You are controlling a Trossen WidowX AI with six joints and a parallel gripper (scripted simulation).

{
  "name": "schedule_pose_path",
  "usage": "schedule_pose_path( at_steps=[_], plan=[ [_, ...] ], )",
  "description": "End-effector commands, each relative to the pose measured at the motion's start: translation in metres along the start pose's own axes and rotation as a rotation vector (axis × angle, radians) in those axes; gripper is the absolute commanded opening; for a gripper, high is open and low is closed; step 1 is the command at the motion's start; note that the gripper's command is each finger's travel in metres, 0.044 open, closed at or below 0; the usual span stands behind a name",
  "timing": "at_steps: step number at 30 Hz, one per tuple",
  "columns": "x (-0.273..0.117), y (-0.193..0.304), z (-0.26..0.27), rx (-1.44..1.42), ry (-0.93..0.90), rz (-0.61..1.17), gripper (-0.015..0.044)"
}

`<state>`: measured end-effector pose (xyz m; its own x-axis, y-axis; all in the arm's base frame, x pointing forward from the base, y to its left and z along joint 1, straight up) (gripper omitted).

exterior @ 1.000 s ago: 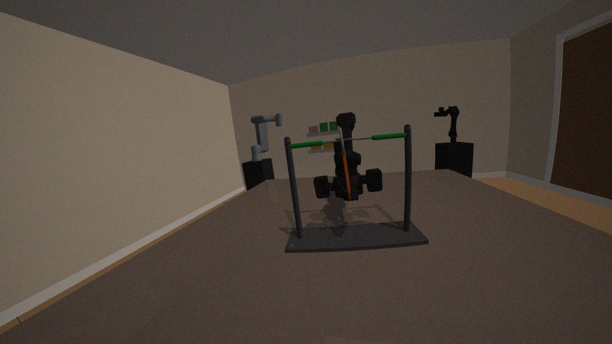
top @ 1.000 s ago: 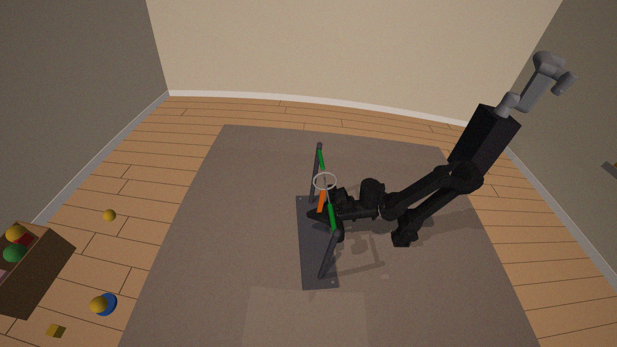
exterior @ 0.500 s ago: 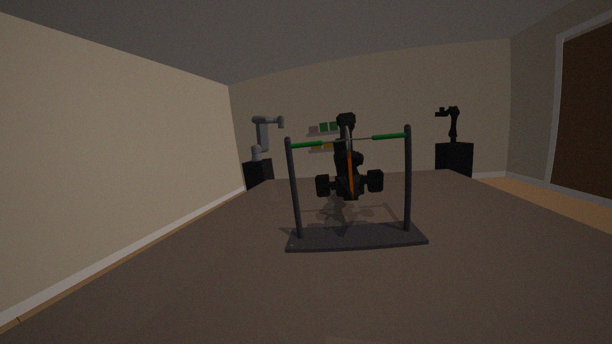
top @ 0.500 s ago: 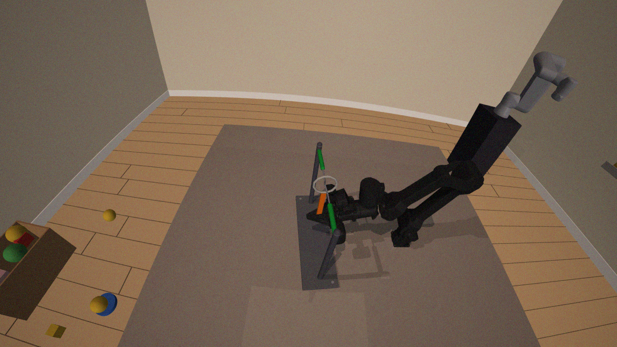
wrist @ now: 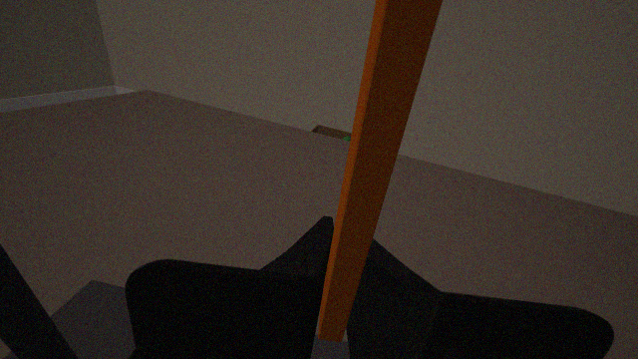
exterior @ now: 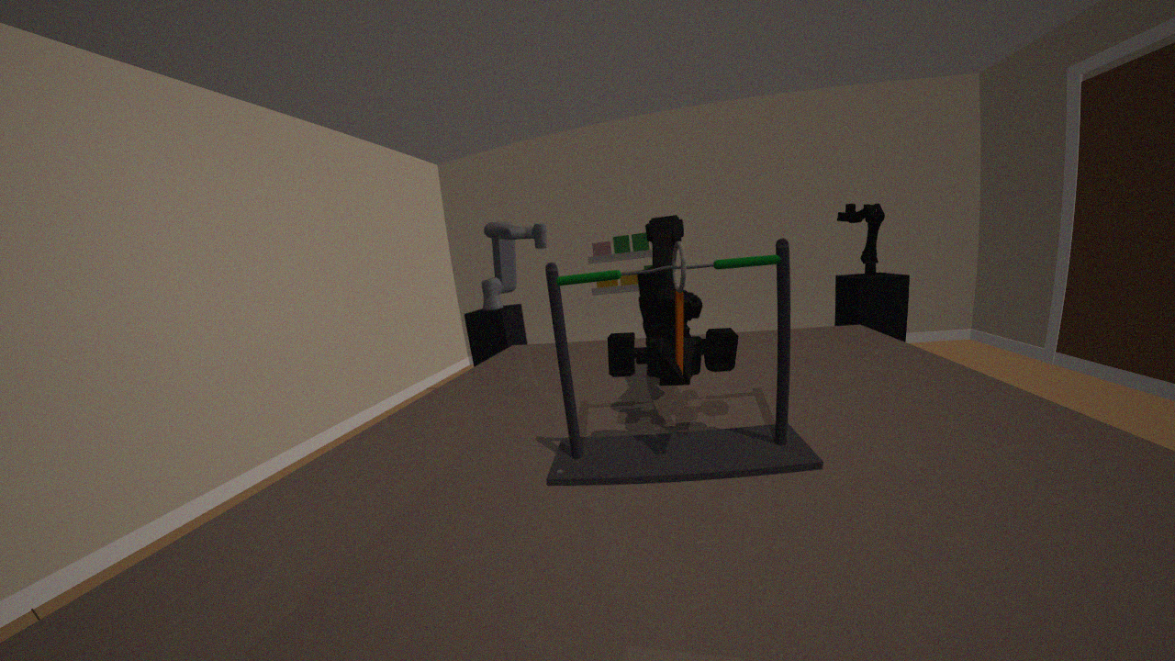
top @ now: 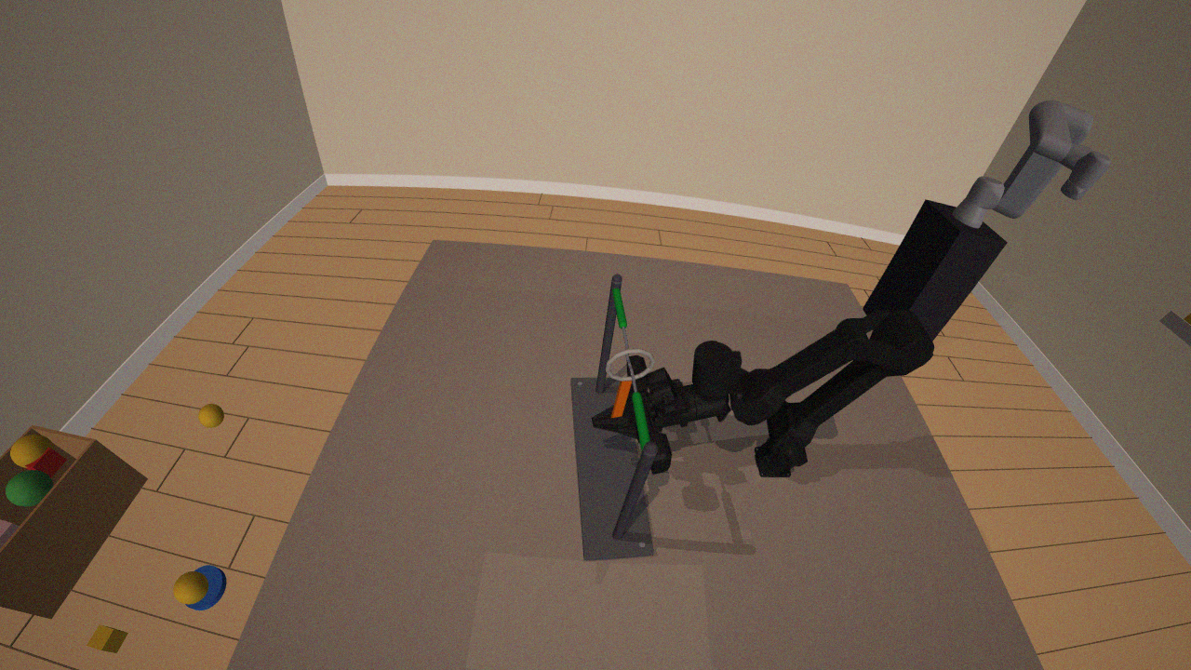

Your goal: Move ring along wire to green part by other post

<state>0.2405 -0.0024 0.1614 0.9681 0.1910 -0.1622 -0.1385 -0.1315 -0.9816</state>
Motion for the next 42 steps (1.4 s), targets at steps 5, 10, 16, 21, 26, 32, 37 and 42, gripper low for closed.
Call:
schedule_pose_path(
  at_steps=[5,10,16,21,26,32,37,42],
  plan=[
    [0.0,0.0,0.009,0.0,-0.006,0.002,-0.015],
    [0.0,0.0,0.016,0.016,0.003,0.002,-0.015],
    [-0.003,-0.002,0.02,0.027,0.007,0.029,-0.015],
    [-0.009,-0.007,0.03,0.051,0.016,0.082,-0.015],
    [-0.01,-0.009,0.037,0.065,0.023,0.089,-0.015],
    [-0.009,-0.009,0.045,0.074,0.026,0.089,-0.015],
    [-0.009,-0.01,0.05,0.078,0.026,0.089,-0.015],
    [-0.009,-0.011,0.055,0.08,0.026,0.089,-0.015]
  ],
)
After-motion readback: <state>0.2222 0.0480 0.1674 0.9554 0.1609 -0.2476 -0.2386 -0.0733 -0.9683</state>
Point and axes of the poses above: the point midway between the two fingers, 35 mm back from their tips, its own x axis out along the fingers, its own z axis across the jaws, y = z × x, the point moved 9 cm from there along -x, back along the fingers, and after that the axes turned 2 degrees about -x, right-handed, at the moved point
